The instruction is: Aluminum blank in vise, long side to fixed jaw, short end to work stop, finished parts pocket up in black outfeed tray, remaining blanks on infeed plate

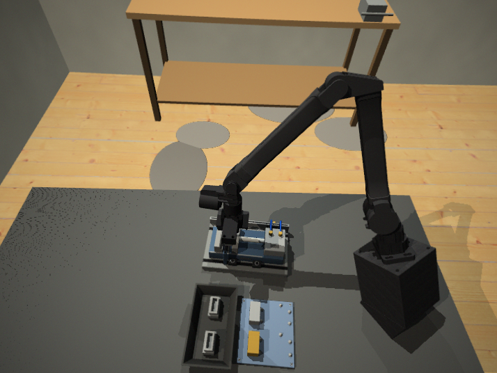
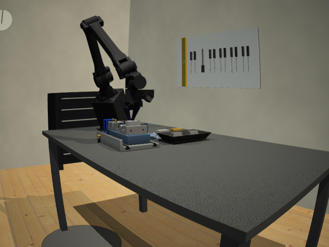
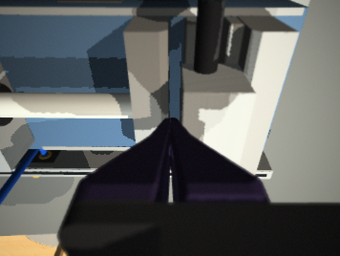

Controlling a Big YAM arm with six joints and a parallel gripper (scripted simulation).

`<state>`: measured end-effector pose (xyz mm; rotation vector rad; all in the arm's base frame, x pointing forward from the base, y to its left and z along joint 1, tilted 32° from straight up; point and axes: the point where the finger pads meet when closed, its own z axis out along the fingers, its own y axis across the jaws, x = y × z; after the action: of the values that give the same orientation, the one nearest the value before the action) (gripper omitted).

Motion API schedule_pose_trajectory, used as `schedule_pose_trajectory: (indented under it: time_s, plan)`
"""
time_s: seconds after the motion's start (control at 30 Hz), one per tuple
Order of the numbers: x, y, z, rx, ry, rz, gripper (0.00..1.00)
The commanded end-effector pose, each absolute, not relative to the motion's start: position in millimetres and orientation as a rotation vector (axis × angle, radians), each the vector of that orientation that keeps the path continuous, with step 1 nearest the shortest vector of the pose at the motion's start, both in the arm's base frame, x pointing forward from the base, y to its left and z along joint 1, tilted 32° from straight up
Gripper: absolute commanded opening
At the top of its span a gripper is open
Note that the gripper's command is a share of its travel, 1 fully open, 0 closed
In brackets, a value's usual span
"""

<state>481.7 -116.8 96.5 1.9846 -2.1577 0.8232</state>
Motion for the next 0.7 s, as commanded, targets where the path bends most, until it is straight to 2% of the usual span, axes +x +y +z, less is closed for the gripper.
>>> schedule_pose_trajectory:
  time_s: [0.0,0.67]
  plan:
    - [507.1,-112.9,105.1,1.991,-2.17,0.856,0.0]
    - [505.4,-113.5,104.6,1.99,-2.172,0.863,0.0]
